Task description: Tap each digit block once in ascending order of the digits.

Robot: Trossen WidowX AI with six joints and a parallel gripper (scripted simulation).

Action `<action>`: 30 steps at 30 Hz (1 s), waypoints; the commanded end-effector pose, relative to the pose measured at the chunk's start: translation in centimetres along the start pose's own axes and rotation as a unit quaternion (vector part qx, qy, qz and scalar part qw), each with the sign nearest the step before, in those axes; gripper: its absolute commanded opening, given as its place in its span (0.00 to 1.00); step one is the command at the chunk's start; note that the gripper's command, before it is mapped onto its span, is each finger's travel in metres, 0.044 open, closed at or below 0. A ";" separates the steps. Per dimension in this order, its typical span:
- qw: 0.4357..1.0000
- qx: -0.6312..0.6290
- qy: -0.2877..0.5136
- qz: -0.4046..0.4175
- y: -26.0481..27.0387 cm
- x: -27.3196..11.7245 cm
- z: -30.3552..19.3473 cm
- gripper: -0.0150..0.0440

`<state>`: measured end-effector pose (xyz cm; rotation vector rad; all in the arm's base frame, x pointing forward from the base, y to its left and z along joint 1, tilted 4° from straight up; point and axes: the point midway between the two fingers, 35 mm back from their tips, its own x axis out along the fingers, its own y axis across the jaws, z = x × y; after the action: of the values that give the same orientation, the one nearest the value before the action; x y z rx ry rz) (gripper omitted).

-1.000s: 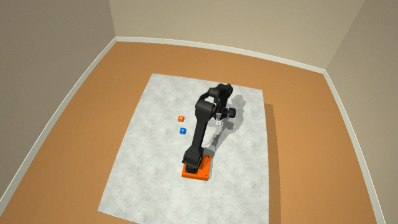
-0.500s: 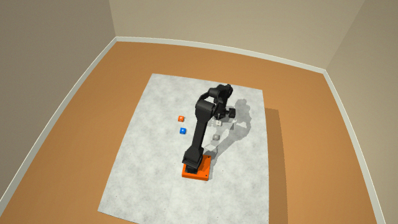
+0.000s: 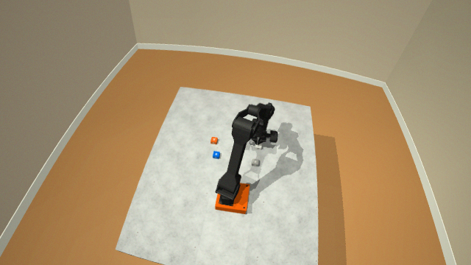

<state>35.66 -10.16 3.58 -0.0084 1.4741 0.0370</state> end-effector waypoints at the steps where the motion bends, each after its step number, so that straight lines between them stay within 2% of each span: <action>1: 1.000 0.004 0.004 0.003 0.1 0.4 -0.2 0.29; 3: 1.000 0.004 0.004 0.003 0.1 0.4 -0.2 0.29; 7: 1.000 0.004 0.004 0.003 0.1 -2.6 -0.2 0.29; 13: 1.000 0.004 0.004 0.003 0.1 -2.9 -0.2 0.29; 19: 1.000 0.004 0.004 0.003 0.0 -10.4 -0.1 0.29; 25: 1.000 0.004 0.004 0.003 0.0 -10.7 -0.3 0.29; 30: 1.000 0.004 0.006 0.003 -0.2 -11.2 -5.0 0.29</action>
<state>32.47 -10.51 13.98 -0.0003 1.4897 0.0356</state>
